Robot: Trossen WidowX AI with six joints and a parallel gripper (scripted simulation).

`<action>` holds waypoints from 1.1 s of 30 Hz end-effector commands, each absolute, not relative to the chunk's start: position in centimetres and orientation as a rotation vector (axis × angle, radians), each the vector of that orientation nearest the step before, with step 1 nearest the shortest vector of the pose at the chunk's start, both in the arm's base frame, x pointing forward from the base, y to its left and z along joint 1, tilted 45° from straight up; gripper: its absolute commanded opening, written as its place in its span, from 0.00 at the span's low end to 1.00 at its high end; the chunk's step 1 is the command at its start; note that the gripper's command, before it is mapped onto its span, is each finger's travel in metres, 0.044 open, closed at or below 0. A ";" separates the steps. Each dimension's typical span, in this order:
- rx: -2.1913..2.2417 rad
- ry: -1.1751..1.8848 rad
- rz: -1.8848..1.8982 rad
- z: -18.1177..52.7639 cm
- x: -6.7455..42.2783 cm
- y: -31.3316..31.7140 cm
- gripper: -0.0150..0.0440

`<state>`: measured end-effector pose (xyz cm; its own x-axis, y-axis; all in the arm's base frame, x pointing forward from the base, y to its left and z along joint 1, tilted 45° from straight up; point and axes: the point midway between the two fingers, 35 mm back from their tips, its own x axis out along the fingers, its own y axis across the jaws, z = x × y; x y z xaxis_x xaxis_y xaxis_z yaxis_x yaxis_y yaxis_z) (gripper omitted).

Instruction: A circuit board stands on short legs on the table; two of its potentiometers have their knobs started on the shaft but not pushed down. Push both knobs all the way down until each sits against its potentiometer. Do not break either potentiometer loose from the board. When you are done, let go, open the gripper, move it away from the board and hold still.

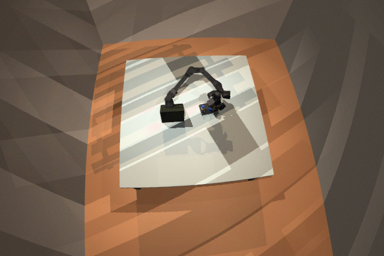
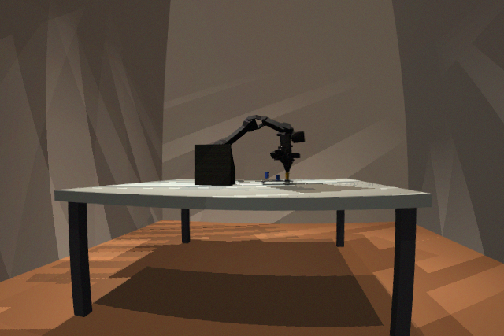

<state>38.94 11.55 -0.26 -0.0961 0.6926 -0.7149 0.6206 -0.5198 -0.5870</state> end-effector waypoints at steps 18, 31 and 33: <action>-2.048 -1.576 1.722 -1.9 38.6 13.9 0.25; -2.049 -1.575 1.723 -0.8 38.9 12.9 0.25; -2.049 -1.575 1.724 -0.6 39.0 12.7 0.25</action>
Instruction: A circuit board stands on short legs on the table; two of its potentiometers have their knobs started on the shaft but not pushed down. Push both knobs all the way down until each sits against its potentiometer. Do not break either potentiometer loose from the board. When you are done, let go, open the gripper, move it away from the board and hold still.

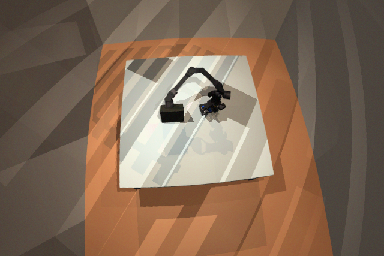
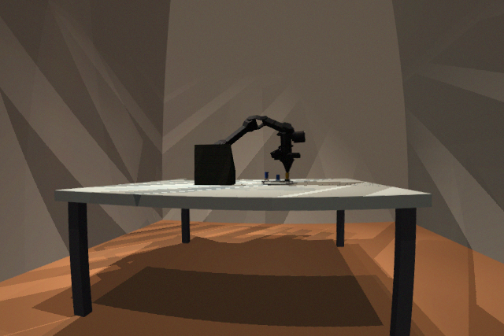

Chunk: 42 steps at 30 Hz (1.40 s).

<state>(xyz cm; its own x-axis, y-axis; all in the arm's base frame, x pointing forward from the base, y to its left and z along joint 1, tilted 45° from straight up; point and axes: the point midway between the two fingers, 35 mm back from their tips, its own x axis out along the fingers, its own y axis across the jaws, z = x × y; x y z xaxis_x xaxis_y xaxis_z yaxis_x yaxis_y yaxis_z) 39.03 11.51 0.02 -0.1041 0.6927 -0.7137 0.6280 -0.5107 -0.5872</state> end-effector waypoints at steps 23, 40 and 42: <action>-2.040 -1.571 1.727 1.3 39.1 10.7 0.39; -2.045 -1.562 1.743 2.2 28.4 5.3 1.00; -2.043 -1.563 1.743 2.2 26.0 4.7 1.00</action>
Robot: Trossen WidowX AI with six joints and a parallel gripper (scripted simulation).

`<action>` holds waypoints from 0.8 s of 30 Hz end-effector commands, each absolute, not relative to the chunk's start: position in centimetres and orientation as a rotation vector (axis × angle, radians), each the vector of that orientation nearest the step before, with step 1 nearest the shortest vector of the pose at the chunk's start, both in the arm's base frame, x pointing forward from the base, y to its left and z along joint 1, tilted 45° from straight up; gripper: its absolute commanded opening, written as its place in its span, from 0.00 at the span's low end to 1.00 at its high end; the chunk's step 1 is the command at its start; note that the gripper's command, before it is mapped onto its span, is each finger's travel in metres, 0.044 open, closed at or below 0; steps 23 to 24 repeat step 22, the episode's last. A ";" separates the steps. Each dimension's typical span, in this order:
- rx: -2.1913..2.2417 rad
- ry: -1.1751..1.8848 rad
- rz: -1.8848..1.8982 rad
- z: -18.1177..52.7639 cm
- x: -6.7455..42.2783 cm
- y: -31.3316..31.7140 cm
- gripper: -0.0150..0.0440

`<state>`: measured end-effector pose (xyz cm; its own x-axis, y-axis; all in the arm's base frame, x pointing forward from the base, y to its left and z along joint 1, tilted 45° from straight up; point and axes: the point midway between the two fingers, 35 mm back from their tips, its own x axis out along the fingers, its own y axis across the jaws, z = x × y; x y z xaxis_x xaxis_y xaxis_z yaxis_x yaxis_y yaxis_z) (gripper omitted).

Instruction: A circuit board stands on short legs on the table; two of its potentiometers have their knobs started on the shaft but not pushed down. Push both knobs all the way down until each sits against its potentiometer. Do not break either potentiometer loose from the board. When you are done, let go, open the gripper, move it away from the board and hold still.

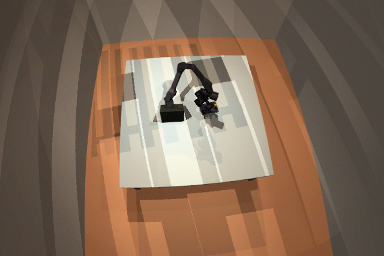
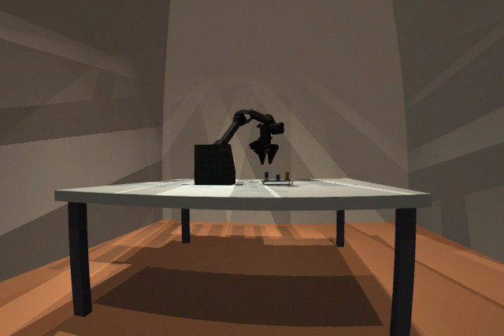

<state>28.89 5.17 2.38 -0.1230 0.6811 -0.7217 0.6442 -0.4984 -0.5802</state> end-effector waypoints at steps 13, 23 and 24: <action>-2.037 -1.568 1.740 1.9 20.6 4.1 1.00; -2.037 -1.568 1.740 1.9 20.6 4.1 1.00; -2.037 -1.568 1.740 1.9 20.6 4.1 1.00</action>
